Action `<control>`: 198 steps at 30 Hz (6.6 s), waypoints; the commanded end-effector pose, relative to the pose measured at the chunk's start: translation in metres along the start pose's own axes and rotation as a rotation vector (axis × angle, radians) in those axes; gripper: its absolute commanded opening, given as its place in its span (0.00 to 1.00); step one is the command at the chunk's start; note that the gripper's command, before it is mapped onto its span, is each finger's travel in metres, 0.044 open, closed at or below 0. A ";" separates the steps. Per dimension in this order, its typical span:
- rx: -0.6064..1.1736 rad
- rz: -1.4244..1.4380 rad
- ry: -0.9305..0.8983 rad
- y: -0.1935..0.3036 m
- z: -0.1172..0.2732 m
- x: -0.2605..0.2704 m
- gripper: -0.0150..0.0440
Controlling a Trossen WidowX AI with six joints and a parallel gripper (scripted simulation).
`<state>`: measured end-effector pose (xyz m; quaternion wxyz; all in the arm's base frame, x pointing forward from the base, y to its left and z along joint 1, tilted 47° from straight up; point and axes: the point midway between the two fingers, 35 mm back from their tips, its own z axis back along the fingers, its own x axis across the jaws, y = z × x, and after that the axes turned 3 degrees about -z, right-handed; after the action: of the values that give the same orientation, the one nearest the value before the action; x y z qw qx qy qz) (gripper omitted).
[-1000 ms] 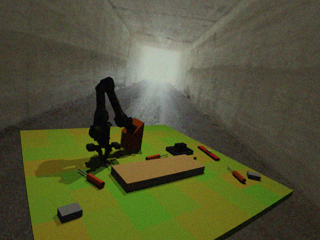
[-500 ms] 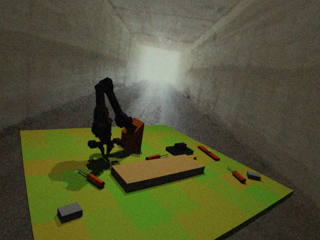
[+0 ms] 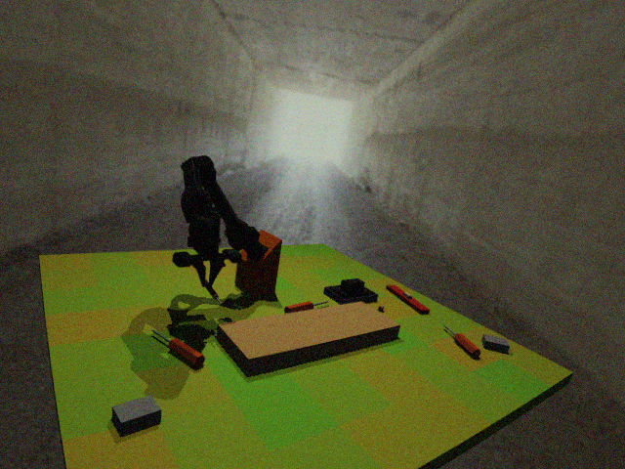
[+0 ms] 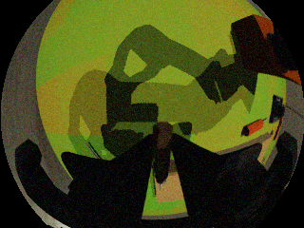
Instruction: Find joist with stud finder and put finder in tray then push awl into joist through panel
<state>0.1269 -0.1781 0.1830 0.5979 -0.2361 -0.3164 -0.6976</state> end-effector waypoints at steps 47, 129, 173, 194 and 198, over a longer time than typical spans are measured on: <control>0.580 1.035 -0.156 0.049 0.040 -0.016 0.25; 0.829 2.645 -1.769 0.138 0.101 -0.047 0.25; 1.927 2.937 -1.954 0.194 0.073 -0.182 0.25; 2.508 2.774 -2.068 0.196 0.069 -0.246 0.25; 2.508 2.774 -2.068 0.196 0.067 -0.246 0.25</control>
<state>0.3587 0.0215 0.0875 -0.0521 0.0370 0.2859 -0.9561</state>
